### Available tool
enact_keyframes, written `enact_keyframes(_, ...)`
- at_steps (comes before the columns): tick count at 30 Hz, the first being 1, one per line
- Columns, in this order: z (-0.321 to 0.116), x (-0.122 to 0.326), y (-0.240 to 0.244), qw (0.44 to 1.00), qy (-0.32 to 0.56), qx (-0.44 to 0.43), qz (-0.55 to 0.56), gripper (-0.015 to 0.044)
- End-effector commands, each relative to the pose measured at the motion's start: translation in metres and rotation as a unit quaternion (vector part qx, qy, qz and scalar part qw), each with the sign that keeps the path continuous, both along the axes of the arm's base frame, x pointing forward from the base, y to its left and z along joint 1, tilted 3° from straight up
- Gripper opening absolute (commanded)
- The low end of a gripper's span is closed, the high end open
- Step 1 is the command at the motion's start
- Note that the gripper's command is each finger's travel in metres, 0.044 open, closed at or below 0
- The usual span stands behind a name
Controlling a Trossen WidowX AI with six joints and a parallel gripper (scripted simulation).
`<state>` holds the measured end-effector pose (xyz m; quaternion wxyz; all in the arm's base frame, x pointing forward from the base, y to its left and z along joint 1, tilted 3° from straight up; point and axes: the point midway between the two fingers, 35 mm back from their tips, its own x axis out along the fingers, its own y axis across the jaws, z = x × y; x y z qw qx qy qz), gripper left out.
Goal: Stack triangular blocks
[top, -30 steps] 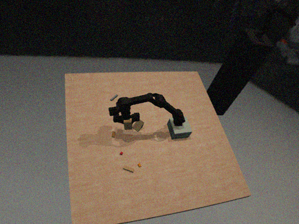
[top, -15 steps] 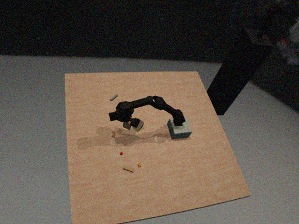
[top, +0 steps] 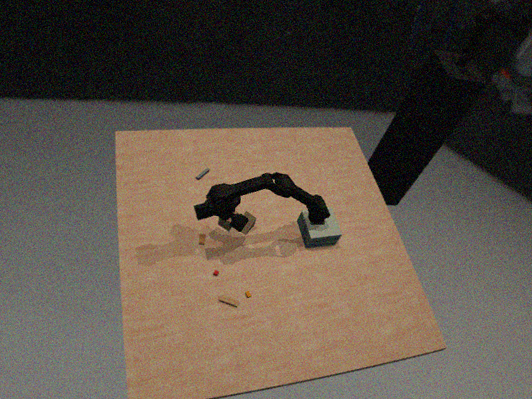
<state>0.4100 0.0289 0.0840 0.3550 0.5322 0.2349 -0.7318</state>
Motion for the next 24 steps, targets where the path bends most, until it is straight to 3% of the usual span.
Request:
enact_keyframes(1,0.014,-0.011,0.003,1.0,-0.005,-0.003,-0.002,0.0)
enact_keyframes(14,0.049,-0.054,0.012,1.0,-0.018,0.0,0.002,0.0)
enact_keyframes(24,0.03,-0.056,0.007,1.0,-0.015,-0.002,-0.006,0.0)
